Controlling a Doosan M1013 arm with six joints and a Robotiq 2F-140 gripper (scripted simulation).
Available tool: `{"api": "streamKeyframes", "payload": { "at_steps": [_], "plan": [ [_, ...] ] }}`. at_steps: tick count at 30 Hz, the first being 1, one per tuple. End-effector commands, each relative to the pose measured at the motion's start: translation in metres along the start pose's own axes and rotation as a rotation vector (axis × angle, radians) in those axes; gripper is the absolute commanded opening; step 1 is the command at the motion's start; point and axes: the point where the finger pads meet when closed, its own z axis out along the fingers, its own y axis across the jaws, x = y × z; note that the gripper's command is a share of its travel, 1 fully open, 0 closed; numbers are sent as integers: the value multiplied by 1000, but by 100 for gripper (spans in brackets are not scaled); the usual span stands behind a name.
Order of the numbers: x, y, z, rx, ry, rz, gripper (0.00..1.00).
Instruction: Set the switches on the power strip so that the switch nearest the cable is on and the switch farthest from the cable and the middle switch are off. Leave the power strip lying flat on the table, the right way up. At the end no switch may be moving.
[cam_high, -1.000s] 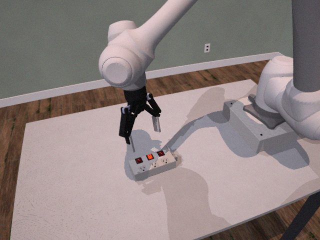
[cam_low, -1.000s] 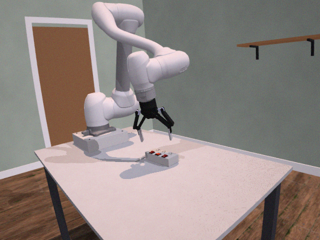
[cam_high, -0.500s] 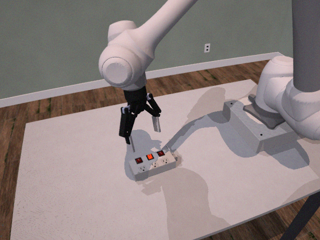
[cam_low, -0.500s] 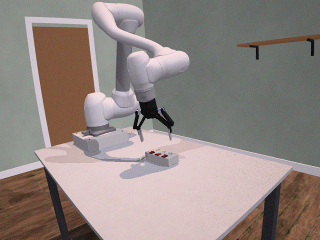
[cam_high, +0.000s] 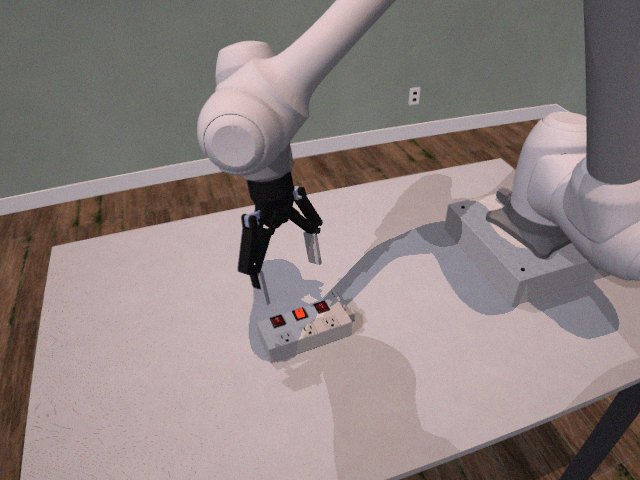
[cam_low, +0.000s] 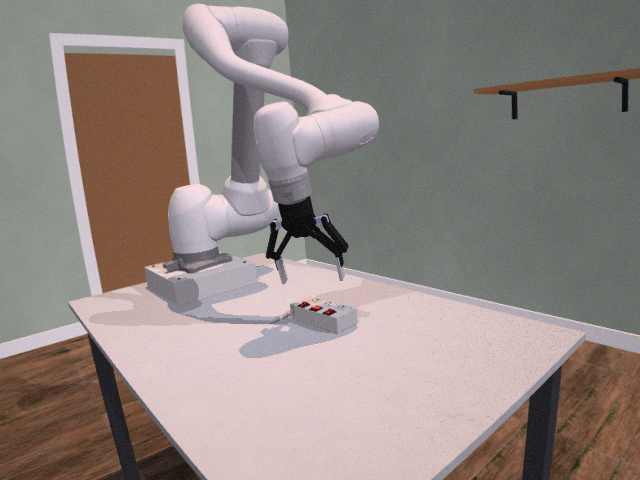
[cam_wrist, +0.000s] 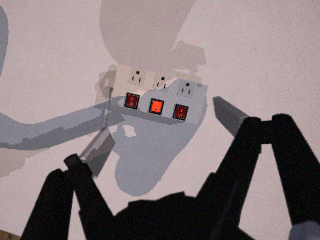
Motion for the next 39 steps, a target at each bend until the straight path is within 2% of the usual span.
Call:
{"api": "streamKeyframes", "payload": {
  "at_steps": [1, 24, 26, 29, 31, 32, 34, 35, 39],
  "plan": [
    [0, 0, 0, 0, 0, 0, 100],
    [0, 0, 0, 0, -1, -4, 100],
    [3, -1, -3, 10, -17, -82, 100],
    [13, -6, -18, 50, -67, -346, 100],
    [13, -6, -18, 50, -67, -346, 100],
    [17, -8, -24, 79, -97, -509, 100],
    [17, -8, -24, 85, -105, -553, 100],
    [20, -10, -31, 109, -123, -664, 100],
    [25, -12, -41, 156, -157, -883, 100]
  ]
}}
